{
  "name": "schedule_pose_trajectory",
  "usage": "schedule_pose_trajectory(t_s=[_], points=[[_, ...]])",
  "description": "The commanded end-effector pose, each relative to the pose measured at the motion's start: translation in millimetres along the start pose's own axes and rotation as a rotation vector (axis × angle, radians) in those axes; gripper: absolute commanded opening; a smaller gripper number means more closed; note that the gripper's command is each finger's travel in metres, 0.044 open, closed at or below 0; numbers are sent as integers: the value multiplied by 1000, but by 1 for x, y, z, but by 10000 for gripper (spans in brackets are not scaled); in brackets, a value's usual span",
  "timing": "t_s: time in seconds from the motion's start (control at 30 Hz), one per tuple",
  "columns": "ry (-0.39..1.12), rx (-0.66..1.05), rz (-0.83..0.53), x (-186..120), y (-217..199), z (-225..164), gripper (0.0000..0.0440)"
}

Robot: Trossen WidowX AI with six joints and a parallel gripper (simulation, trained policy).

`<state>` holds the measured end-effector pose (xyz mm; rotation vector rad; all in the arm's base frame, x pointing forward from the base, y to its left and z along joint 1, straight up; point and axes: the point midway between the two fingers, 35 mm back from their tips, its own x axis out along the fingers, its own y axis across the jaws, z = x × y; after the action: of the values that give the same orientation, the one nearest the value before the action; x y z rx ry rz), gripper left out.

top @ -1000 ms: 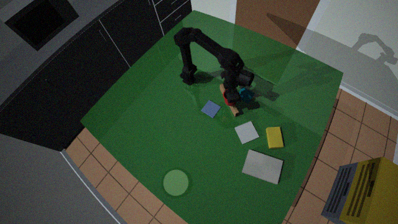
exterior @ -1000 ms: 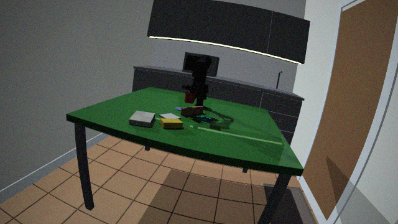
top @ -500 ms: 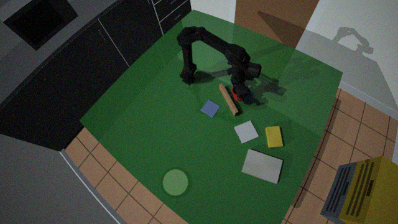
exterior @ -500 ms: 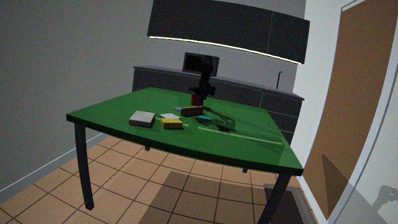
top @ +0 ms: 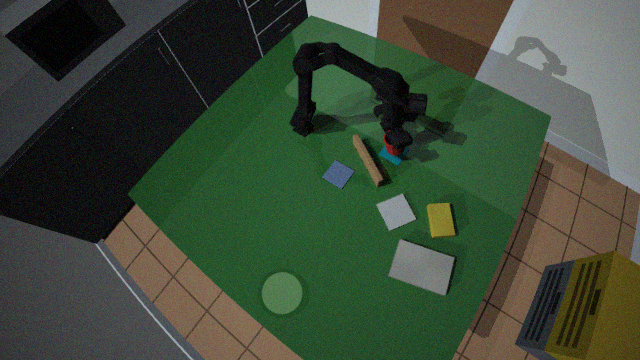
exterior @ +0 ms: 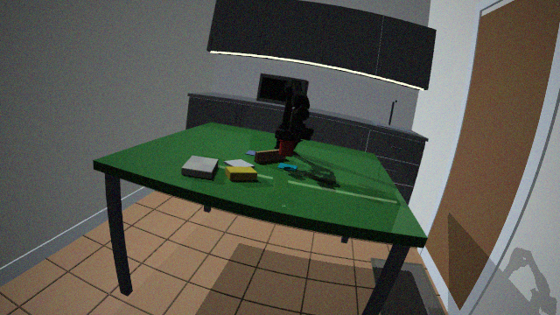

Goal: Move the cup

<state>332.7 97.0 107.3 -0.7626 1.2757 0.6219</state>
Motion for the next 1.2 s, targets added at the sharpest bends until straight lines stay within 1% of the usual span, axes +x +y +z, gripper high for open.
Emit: schedule_pose_trajectory(t_s=[0.0, 0.13, 0.43, 0.5, 0.57, 0.6, 1.17], points=[[2, -4, -1, 7, 6, 5, 0], [5, -5, -3, 19, 12, 7, 7], [11, -1, -4, 39, 21, 4, 50], [-7, 1, -6, 37, 20, 6, 75], [-27, 6, -9, 34, 19, 8, 113], [-38, 8, -9, 32, 19, 10, 122], [-136, 18, 2, -5, 25, 6, 208]])
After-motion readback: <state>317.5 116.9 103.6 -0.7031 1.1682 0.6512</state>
